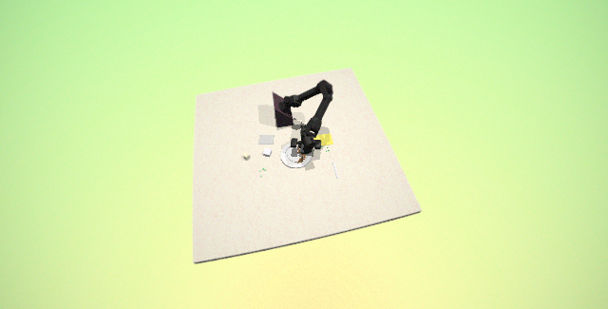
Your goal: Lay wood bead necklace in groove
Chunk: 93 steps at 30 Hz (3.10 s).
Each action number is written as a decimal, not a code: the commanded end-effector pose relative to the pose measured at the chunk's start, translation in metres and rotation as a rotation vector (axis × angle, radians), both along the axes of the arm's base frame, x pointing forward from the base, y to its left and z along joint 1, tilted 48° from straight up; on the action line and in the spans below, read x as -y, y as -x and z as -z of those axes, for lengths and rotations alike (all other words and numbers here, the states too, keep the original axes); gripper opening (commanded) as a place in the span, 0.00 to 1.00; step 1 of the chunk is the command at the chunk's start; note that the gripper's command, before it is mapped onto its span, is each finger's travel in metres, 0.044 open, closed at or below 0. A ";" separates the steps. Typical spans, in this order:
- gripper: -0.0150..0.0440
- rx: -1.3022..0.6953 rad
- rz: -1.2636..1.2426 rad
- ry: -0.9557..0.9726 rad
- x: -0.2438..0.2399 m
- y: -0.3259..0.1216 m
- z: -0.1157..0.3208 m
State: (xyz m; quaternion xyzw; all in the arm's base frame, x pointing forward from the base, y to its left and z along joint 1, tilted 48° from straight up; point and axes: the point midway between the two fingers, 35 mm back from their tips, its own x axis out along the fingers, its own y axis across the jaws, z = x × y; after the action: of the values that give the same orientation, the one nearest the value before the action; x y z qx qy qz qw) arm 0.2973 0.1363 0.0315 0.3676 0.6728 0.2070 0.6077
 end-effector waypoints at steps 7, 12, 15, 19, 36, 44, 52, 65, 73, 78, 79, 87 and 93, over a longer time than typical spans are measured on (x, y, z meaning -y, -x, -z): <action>0.83 -0.001 -0.001 0.000 0.000 0.000 0.000; 1.00 -0.009 0.000 0.002 0.002 0.001 -0.002; 1.00 -0.011 -0.002 0.004 0.004 0.001 -0.003; 1.00 -0.011 -0.002 0.004 0.004 0.001 -0.003; 1.00 -0.011 -0.002 0.004 0.004 0.001 -0.003; 1.00 -0.011 -0.002 0.004 0.004 0.001 -0.003; 1.00 -0.011 -0.002 0.004 0.004 0.001 -0.003; 0.60 -0.369 0.319 0.004 0.038 0.019 -0.011; 0.46 -0.369 0.319 0.004 0.038 0.019 -0.011; 0.46 -0.370 0.319 0.003 0.027 0.019 -0.002; 0.46 -0.370 0.319 0.003 0.026 0.019 -0.001; 0.46 -0.361 0.316 0.003 0.027 0.018 -0.002; 0.46 -0.365 0.317 0.003 0.020 0.018 0.005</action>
State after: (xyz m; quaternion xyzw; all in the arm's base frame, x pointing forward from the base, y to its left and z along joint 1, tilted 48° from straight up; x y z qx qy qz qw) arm 0.2803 0.1127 0.0311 0.4974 0.7048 0.0413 0.5042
